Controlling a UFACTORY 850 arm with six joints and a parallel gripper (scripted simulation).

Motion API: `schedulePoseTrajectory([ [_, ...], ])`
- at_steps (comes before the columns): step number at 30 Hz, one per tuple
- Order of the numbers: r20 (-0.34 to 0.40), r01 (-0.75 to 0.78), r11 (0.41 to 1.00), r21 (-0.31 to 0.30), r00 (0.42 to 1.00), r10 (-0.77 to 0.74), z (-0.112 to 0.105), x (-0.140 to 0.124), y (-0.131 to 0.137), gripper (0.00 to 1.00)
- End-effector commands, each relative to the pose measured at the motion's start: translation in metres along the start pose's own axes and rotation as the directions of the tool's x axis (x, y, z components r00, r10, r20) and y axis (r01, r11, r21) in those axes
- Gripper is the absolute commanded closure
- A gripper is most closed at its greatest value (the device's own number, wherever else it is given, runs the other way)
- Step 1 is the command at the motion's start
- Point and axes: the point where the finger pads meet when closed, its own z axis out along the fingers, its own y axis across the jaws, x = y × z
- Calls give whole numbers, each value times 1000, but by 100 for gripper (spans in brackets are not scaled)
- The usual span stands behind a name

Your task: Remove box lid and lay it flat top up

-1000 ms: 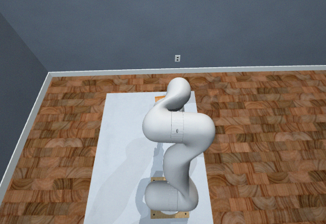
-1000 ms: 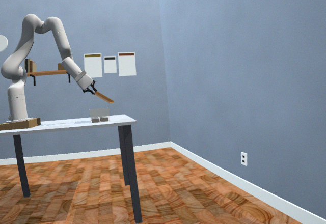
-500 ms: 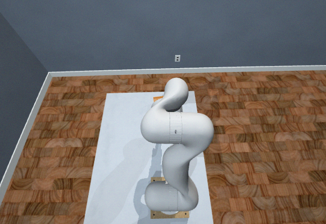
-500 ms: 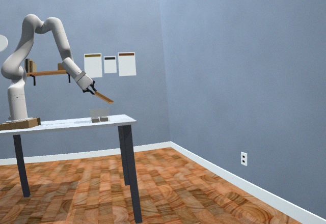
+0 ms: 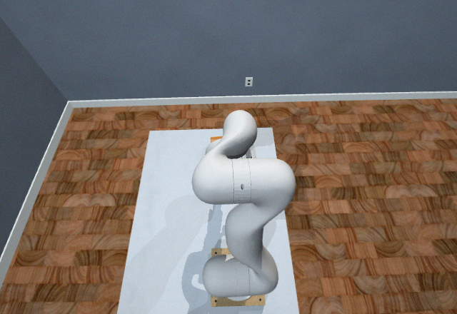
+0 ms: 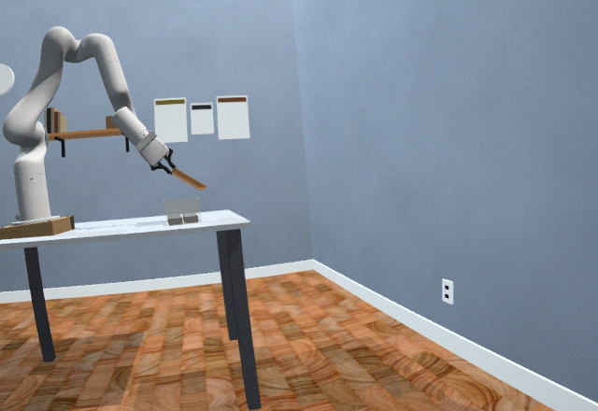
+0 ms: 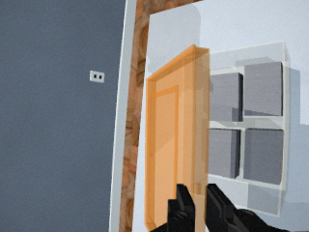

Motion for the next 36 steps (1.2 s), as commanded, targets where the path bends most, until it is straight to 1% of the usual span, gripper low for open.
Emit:
schedulePoseTrajectory([
  [1, -1, 0, 1000, 2, 1000, 0, -2, -12, 0, 100],
  [9, -1, 0, 1000, 2, 1000, 0, -4, -37, 4, 100],
  [11, -1, 0, 1000, 2, 1000, 0, -4, -37, 4, 100],
  [26, -1, 0, 1000, 2, 1000, 0, -10, -90, 11, 100],
  [28, -1, 0, 1000, 2, 1000, 0, -10, -90, 11, 100],
  [36, -1, 0, 1000, 2, 1000, 0, -14, -119, 15, 100],
])
